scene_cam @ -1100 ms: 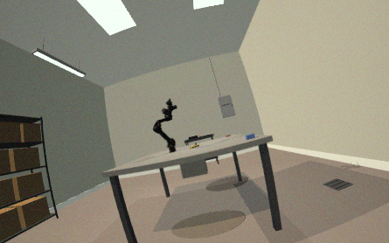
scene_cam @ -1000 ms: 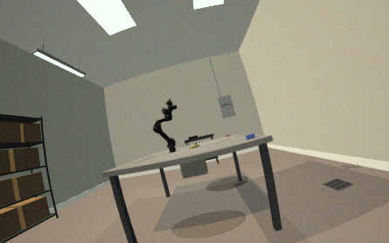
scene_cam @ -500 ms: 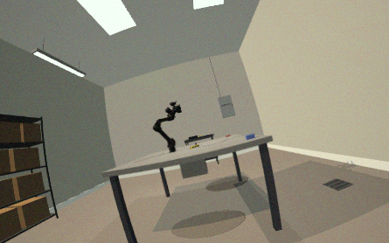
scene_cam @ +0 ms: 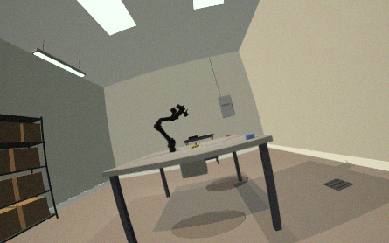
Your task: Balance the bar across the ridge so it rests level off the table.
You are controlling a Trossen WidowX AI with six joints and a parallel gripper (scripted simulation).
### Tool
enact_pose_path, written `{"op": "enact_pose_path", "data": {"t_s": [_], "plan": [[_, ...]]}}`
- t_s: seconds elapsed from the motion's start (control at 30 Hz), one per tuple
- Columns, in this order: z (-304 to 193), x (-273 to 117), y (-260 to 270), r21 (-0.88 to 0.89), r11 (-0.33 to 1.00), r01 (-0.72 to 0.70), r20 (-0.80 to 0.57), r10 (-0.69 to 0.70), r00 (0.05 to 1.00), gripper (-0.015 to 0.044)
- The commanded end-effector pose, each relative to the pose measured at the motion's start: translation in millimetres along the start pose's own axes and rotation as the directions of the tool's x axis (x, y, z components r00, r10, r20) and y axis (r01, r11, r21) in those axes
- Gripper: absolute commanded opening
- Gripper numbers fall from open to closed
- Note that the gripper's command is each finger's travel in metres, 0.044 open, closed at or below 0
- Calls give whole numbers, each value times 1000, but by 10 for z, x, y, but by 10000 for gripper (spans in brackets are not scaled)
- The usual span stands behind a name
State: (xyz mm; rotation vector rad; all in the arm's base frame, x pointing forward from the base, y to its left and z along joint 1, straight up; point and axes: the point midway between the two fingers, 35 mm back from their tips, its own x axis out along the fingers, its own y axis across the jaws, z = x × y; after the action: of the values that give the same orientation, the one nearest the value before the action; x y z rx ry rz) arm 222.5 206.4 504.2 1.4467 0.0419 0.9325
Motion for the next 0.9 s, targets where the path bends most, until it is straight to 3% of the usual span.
{"op": "enact_pose_path", "data": {"t_s": [0.0,0.47,0.87], "plan": [[29,76,-293,-138,985,103,-1,-104,995,315],[267,55,-1303,-565,719,404,38,-467,884,315],[533,-232,-2070,-808,354,472,80,-726,683,315]]}}
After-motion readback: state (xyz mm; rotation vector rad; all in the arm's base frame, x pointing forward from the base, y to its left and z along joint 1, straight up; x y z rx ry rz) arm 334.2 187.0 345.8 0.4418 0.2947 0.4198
